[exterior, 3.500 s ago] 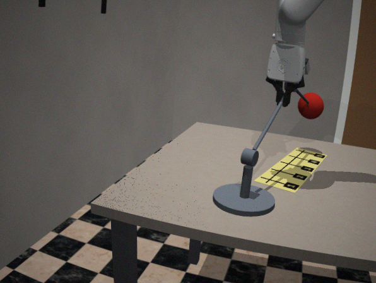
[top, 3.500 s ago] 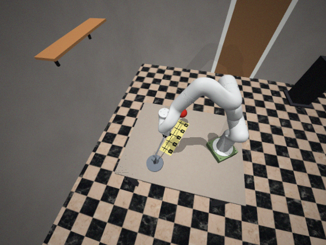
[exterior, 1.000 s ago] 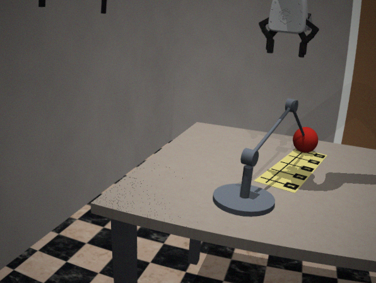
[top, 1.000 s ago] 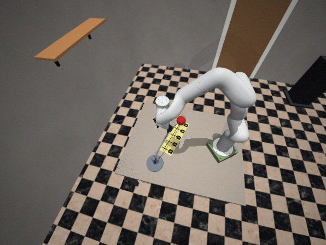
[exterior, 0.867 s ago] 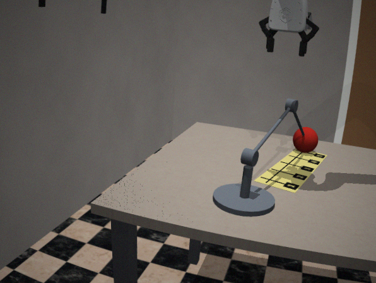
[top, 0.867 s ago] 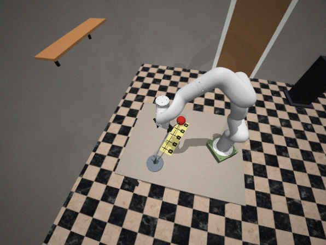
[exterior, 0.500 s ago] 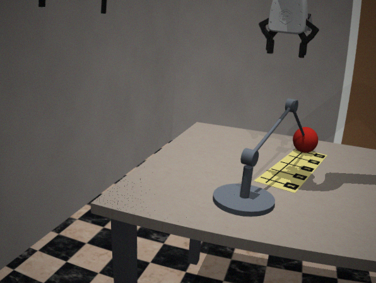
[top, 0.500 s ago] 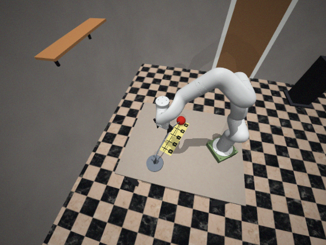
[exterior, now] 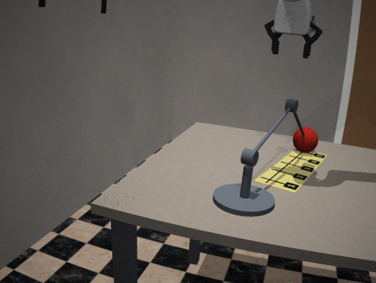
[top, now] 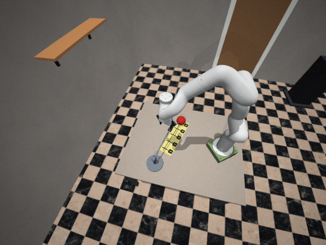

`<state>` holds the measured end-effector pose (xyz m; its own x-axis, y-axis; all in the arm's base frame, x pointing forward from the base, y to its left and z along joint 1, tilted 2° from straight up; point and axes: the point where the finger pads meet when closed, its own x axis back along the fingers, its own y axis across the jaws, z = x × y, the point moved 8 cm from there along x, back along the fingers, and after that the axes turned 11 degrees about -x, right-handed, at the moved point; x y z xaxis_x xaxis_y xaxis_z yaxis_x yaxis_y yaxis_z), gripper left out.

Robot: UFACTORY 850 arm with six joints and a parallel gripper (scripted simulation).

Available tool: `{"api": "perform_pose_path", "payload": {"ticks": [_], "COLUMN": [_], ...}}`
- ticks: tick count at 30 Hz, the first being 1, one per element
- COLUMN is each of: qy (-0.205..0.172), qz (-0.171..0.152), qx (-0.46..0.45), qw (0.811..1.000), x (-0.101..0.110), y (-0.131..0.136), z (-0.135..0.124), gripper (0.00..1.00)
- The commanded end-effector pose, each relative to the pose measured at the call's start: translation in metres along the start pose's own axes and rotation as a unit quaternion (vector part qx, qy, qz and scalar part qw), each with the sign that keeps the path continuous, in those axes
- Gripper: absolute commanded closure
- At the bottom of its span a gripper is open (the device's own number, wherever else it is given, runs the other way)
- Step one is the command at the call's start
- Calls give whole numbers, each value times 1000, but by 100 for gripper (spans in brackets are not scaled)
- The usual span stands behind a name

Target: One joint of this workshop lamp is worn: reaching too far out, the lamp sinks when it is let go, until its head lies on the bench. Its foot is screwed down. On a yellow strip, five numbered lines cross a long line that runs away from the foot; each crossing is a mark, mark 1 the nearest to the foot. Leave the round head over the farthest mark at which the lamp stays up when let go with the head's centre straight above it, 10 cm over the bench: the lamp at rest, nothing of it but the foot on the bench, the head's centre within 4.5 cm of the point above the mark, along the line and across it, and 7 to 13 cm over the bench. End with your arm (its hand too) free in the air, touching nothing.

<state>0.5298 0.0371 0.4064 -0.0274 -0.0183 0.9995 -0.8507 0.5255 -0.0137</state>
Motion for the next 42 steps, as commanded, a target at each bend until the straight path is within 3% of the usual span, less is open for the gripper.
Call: {"api": "perform_pose_path", "payload": {"ticks": [1, 42], "qy": [-1, 0], "qz": [1, 1], "qx": [0, 0], "qw": [1000, 1000], "x": [1, 1], "y": [-4, -27], "z": [21, 145], "gripper": [0, 0]}}
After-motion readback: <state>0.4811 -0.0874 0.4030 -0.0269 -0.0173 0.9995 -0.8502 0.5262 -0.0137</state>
